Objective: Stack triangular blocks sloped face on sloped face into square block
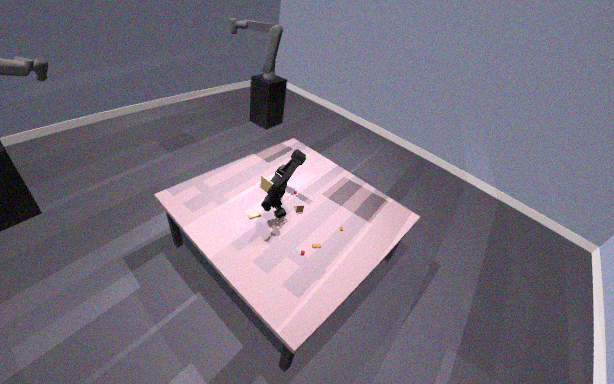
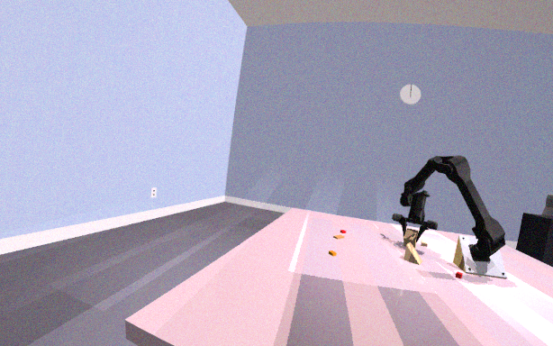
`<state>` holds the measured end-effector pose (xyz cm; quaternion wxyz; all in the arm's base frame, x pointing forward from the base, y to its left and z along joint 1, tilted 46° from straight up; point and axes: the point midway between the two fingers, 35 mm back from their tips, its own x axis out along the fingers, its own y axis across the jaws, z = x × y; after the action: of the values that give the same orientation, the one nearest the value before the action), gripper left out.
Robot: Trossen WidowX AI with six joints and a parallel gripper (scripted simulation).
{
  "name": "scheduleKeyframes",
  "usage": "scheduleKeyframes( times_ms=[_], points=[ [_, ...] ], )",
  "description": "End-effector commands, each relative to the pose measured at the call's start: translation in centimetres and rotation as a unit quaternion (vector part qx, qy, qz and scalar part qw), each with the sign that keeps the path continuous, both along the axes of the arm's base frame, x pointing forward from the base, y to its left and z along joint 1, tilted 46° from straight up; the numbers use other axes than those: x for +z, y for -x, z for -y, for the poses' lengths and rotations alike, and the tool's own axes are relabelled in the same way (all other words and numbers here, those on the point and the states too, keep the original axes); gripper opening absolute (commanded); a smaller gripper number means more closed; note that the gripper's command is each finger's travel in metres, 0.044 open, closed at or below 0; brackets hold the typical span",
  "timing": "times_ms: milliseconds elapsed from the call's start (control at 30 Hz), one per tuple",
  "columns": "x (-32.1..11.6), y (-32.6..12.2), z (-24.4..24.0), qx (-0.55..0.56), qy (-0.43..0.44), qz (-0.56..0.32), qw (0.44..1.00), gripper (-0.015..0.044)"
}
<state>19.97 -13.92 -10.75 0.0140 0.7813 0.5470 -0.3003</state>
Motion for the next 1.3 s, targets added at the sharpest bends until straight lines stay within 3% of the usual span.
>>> scheduleKeyframes(
  times_ms=[0,467,1033,1267],
  points=[
    [-0.5,0.2,0.6,-0.017,-0.040,0.023,0.999,0.0000],
    [-2.2,1.4,1.7,-0.063,-0.172,0.074,0.980,0.0000],
    [-1.9,1.3,1.4,-0.056,-0.158,0.067,0.984,0.0440],
    [-1.9,1.3,1.4,-0.056,-0.158,0.067,0.984,0.0440]
  ],
)
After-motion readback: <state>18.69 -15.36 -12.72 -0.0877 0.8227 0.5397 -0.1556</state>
